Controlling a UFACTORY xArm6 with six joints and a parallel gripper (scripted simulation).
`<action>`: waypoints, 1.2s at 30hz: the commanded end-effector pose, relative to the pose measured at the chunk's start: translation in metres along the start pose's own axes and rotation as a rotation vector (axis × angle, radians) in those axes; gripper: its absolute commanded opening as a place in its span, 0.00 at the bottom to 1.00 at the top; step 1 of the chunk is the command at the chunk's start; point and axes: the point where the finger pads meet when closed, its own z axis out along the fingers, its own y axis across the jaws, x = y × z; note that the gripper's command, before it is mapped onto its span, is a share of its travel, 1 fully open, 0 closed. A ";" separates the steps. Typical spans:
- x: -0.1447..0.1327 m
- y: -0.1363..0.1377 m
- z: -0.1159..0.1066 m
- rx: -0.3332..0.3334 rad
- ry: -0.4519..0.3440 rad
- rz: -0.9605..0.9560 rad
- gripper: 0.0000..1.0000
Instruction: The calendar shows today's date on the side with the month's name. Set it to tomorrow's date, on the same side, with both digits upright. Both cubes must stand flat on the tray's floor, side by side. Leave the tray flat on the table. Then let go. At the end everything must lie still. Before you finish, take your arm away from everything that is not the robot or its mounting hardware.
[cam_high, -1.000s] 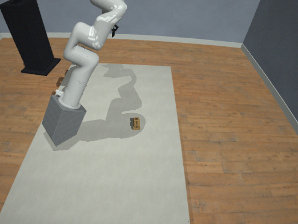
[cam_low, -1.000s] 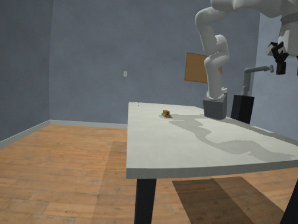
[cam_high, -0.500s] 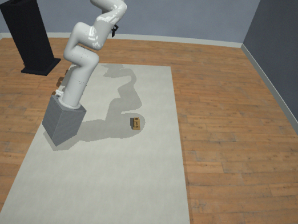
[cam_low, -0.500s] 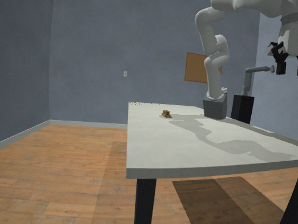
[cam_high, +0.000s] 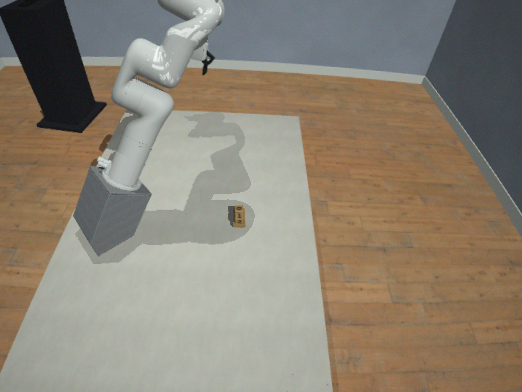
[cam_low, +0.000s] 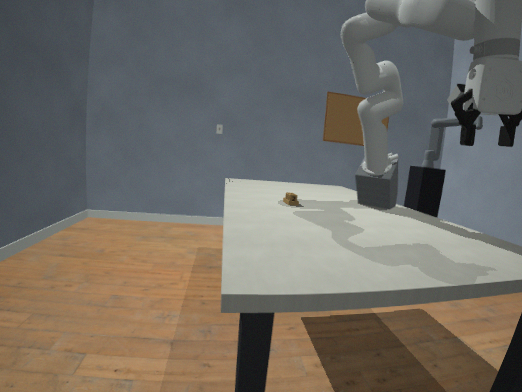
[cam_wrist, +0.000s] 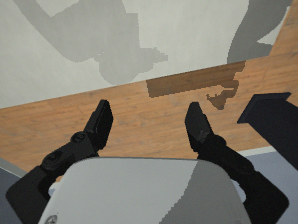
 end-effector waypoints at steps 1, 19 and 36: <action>0.019 -0.043 0.029 -0.039 0.065 0.045 1.00; 0.101 -0.157 0.096 -0.162 0.183 0.252 1.00; 0.234 -0.271 0.138 -0.258 0.141 0.603 1.00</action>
